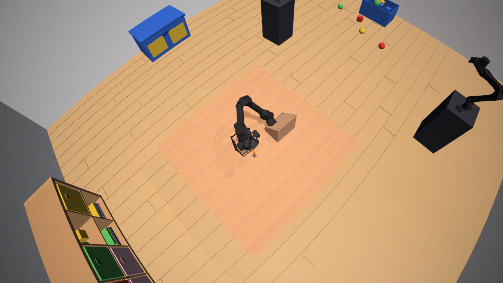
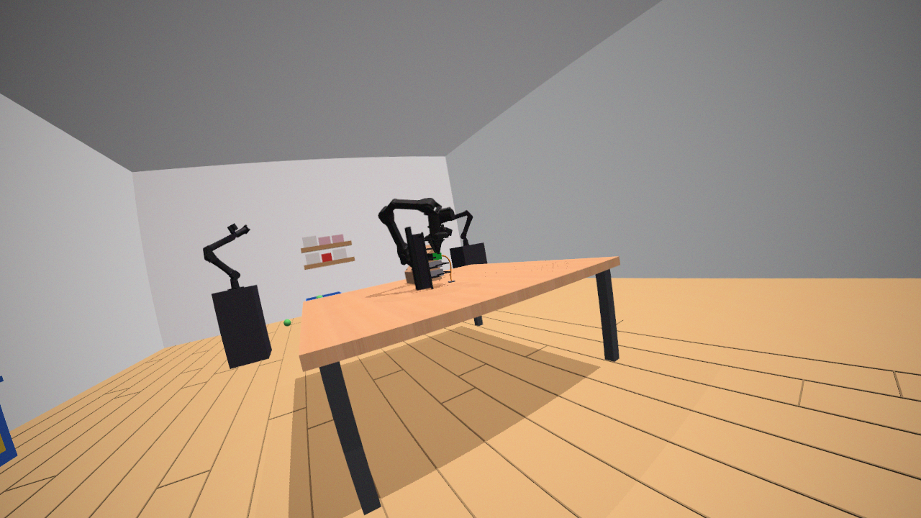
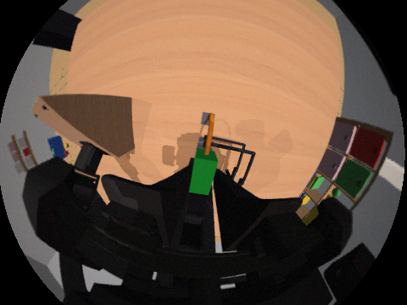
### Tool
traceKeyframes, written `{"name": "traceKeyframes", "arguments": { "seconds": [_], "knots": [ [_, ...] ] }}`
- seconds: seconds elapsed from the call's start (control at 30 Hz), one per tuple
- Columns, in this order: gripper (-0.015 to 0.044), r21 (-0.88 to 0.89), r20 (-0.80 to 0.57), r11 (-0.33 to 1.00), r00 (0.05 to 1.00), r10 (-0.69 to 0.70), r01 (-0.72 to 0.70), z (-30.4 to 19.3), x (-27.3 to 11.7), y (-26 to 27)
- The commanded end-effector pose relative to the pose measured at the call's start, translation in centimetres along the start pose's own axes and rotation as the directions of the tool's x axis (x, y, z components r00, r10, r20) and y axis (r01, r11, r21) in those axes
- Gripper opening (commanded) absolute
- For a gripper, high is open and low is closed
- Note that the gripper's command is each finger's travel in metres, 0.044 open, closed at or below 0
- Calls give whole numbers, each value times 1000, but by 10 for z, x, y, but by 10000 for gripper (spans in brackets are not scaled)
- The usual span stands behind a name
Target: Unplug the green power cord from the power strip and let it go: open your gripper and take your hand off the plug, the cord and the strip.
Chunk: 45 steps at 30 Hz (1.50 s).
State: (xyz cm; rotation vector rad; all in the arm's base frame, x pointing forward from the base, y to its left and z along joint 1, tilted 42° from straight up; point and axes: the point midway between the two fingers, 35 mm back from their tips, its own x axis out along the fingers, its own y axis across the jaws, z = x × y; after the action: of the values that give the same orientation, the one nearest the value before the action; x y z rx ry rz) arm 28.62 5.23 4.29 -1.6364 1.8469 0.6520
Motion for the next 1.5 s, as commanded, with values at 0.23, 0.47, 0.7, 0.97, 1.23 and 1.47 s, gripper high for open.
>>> {"name": "traceKeyframes", "arguments": {
  "seconds": [0.23,0.47,0.7,0.97,1.23,1.47],
  "knots": [
    [0,3,80,1000,997,-23,23,48,-14,-2],
    [105,14,75,1000,997,-9,8,42,-8,-3],
    [160,14,75,1000,997,-9,8,42,-8,-3],
    [160,1,76,1000,997,-23,23,42,-17,-2],
    [160,1,76,1000,997,-23,23,40,-17,-2],
    [160,1,75,1000,997,-23,23,28,-16,-2]
  ]
}}
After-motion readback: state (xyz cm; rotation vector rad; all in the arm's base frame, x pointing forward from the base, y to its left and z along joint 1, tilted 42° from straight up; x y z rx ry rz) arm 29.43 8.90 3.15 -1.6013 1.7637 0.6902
